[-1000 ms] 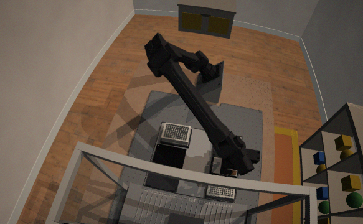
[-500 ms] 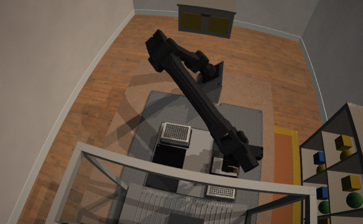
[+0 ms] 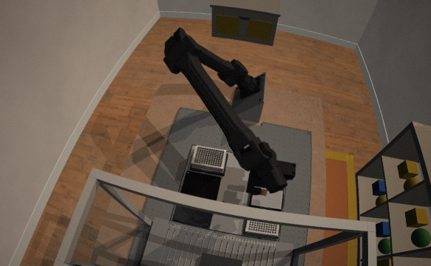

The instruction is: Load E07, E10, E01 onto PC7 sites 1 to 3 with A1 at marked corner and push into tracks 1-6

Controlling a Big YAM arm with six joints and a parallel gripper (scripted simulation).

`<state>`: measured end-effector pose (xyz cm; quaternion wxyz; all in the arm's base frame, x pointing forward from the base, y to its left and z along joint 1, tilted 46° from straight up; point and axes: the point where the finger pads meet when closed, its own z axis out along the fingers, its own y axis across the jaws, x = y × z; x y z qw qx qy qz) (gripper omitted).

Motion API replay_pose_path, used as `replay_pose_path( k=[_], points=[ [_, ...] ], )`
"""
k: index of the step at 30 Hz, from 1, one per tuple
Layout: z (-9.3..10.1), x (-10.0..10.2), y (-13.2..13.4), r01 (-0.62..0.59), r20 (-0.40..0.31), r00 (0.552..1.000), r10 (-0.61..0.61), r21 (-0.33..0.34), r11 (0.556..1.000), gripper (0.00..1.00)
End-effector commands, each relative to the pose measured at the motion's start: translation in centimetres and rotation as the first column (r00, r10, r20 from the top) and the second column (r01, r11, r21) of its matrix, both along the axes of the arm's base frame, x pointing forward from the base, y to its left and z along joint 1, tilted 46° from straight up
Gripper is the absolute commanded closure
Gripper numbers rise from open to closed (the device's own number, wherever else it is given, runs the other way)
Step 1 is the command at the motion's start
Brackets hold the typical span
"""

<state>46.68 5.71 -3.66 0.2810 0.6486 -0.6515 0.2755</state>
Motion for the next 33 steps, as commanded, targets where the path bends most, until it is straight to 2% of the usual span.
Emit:
replay_pose_path(
  k=[1,3,4,6,7,18,20,21,23,33],
  points=[
    [2.5,0.0,-1.0,-0.016,0.023,1.000,0.015,0.015,1.000,0.00],
    [2.5,0.0,-1.0,-0.016,0.023,1.000,0.015,0.015,1.000,0.00],
    [2.9,-0.5,0.4,-0.055,0.023,0.998,0.055,0.015,0.998,0.00],
    [3.7,-0.9,-2.2,-0.016,0.022,1.000,0.015,0.014,1.000,0.00],
    [4.2,-1.3,-2.7,-0.015,0.013,1.000,0.015,0.011,1.000,0.00],
    [9.0,-4.7,-7.2,-0.015,0.010,1.000,0.015,0.008,1.000,0.00],
    [9.0,-4.7,-7.2,-0.015,0.010,1.000,0.015,0.008,1.000,0.00],
    [9.4,-5.0,-6.0,-0.052,0.007,0.999,0.052,0.007,0.999,0.00],
    [10.3,-5.8,-8.4,-0.015,-0.001,1.000,0.015,0.005,1.000,0.00],
    [14.7,-8.8,-12.5,-0.015,-0.006,1.000,0.015,0.003,1.000,0.00]
  ],
)
